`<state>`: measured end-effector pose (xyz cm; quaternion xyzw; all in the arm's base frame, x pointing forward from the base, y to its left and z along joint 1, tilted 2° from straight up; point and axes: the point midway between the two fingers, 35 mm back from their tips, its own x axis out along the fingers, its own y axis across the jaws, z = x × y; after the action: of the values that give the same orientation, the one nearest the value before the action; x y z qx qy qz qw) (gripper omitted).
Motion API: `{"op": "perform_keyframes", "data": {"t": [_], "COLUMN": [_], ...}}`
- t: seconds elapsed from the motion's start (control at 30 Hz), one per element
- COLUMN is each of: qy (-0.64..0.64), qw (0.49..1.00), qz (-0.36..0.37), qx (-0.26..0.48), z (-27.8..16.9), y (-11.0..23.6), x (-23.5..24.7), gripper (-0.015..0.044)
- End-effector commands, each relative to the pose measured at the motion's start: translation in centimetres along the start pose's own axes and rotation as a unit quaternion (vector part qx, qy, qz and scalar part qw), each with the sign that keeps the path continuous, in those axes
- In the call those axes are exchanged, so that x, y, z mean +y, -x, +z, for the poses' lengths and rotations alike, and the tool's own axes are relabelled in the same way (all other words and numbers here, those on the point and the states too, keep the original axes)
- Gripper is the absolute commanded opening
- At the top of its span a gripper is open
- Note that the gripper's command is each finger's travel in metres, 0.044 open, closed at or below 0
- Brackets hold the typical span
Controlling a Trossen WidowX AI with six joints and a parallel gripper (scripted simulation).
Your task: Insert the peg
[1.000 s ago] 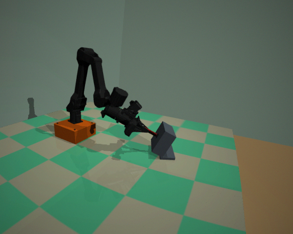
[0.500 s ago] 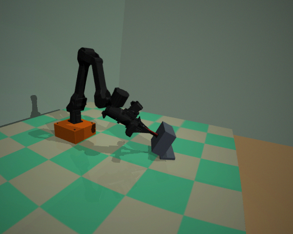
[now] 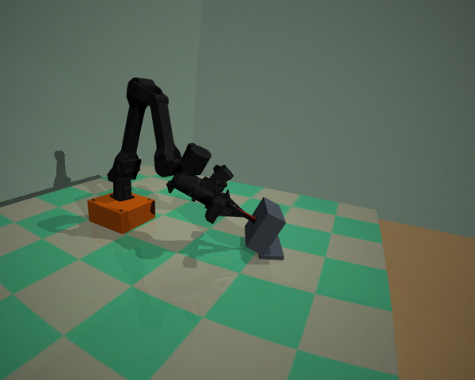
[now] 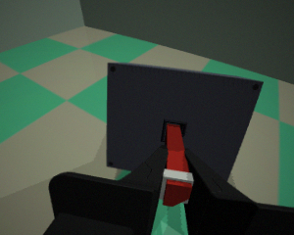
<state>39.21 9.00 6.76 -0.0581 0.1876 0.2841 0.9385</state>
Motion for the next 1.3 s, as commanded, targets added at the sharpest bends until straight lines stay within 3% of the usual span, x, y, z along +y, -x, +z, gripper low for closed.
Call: {"op": "perform_keyframes", "data": {"t": [0.0,1.27], "qy": [-0.001,-0.001], "qw": [1.0,1.0], "qz": [-0.002,-0.002], "qx": [-0.003,-0.004], "z": [0.2,0.2], "y": [-0.2,-1.6], "x": [-0.1,-0.1], "gripper": [0.0,0.0]}}
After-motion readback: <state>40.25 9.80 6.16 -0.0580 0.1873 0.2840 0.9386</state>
